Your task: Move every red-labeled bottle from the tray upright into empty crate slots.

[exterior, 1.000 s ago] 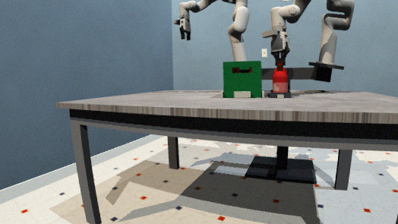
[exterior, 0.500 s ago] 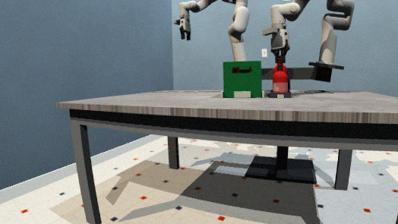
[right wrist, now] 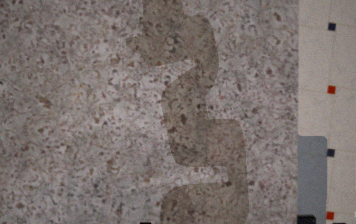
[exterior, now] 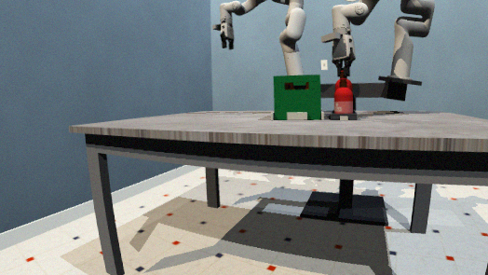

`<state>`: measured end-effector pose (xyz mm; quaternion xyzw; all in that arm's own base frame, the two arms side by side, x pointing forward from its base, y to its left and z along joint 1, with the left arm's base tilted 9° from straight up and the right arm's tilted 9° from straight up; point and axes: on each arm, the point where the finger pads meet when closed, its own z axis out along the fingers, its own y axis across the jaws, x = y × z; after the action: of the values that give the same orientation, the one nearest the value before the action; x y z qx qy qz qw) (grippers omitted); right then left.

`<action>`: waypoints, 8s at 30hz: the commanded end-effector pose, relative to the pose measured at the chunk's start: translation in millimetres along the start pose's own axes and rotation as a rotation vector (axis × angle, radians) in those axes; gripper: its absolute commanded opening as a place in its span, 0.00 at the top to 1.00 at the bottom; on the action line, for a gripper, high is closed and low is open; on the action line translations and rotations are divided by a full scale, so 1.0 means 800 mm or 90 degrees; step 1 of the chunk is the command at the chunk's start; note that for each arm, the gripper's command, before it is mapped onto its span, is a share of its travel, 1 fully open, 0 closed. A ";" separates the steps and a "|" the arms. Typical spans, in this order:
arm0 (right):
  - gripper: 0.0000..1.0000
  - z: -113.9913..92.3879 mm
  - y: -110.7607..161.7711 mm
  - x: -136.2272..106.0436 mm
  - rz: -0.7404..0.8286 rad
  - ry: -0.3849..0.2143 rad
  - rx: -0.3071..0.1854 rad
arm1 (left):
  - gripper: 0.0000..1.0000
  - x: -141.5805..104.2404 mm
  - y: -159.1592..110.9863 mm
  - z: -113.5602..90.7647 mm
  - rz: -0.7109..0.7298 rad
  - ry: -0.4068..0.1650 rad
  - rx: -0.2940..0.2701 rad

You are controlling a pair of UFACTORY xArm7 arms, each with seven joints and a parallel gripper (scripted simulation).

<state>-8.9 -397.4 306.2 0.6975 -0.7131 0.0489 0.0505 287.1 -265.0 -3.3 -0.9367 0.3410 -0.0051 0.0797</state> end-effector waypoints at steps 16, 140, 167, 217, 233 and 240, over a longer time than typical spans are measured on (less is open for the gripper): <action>0.00 -0.002 0.000 0.001 0.000 0.002 0.000 | 1.00 0.002 0.000 -0.002 0.000 0.002 0.000; 0.00 -0.002 0.000 0.001 0.000 0.002 0.000 | 1.00 0.002 0.001 -0.096 0.000 0.002 0.000; 0.00 -0.002 0.000 0.001 0.000 0.002 0.000 | 1.00 0.002 0.001 -0.102 0.000 0.002 0.000; 0.00 -0.002 0.000 0.001 0.000 0.002 0.000 | 1.00 0.002 0.000 -0.143 0.000 0.002 0.000; 0.00 -0.002 0.000 0.001 0.000 0.002 0.000 | 1.00 0.002 0.001 -0.152 0.000 0.002 0.000; 0.00 -0.002 0.000 0.001 0.000 0.002 0.000 | 1.00 0.002 0.001 -0.152 0.000 0.002 0.000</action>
<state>-8.9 -397.4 306.2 0.6975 -0.7131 0.0489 0.0505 279.3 -282.6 115.3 -0.9367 0.3410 -0.0048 0.0797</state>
